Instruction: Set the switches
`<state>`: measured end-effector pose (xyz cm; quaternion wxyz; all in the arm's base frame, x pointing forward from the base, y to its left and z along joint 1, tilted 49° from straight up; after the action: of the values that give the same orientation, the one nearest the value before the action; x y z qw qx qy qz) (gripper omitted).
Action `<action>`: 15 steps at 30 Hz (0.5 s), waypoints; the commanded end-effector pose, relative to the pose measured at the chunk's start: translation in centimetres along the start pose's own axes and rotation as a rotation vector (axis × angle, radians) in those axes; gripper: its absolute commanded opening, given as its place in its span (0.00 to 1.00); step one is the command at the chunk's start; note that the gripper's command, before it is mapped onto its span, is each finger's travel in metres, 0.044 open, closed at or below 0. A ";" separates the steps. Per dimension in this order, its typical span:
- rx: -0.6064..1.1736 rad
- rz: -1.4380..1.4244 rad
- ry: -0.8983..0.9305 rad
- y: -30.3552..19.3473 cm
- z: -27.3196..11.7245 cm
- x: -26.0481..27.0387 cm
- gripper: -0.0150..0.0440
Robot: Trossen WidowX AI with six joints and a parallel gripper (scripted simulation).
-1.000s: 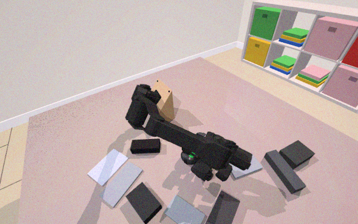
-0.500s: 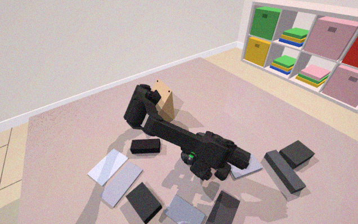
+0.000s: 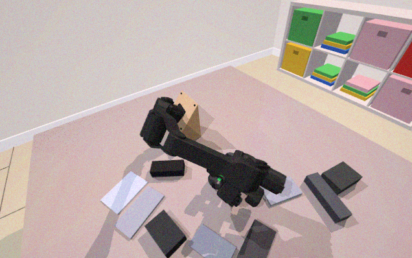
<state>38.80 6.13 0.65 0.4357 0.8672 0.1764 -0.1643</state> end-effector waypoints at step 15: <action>-0.006 -0.007 -0.002 0.0 0.5 -1.3 0.25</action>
<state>38.13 5.81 1.02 0.4368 0.8678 0.1752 -0.1592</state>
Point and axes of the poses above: the point midway between the two fingers, 35 mm back from their tips, its own z axis out along the fingers, its own x axis across the jaws, y = z × x, the point moved 8 cm from there along -z, back along the fingers, and after that the axes turned 1 degree about -z, right-handed, at the moved point
